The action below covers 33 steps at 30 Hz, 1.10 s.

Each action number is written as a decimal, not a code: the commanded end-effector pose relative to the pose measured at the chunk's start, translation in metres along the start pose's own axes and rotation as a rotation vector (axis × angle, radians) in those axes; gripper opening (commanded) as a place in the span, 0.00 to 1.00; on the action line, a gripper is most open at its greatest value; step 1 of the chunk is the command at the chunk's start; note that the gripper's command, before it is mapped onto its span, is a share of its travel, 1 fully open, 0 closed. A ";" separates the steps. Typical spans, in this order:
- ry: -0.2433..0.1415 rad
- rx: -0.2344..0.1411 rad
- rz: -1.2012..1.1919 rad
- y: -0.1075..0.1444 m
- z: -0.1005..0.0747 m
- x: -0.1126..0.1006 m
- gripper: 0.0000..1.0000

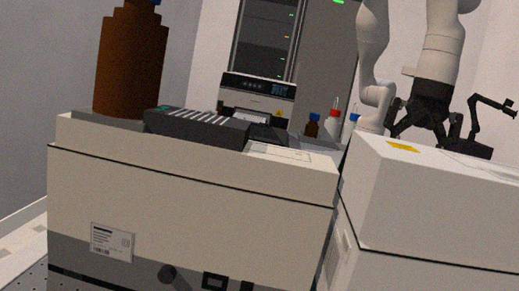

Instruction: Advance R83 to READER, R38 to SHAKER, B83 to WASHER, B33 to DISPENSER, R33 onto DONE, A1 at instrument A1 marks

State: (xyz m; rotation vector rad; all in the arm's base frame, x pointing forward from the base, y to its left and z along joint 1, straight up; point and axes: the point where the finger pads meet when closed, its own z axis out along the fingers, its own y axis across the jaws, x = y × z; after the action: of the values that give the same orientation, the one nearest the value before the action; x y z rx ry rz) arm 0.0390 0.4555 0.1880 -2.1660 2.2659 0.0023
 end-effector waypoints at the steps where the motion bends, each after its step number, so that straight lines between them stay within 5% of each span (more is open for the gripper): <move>1: 0.008 -0.002 -0.018 0.003 0.003 -0.012 0.94; 33: 0.002 -0.007 -0.006 0.006 0.010 -0.023 0.94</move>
State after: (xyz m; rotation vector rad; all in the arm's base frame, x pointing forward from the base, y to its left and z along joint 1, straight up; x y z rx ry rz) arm 0.0349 0.4786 0.1833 -2.1822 2.2620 0.0089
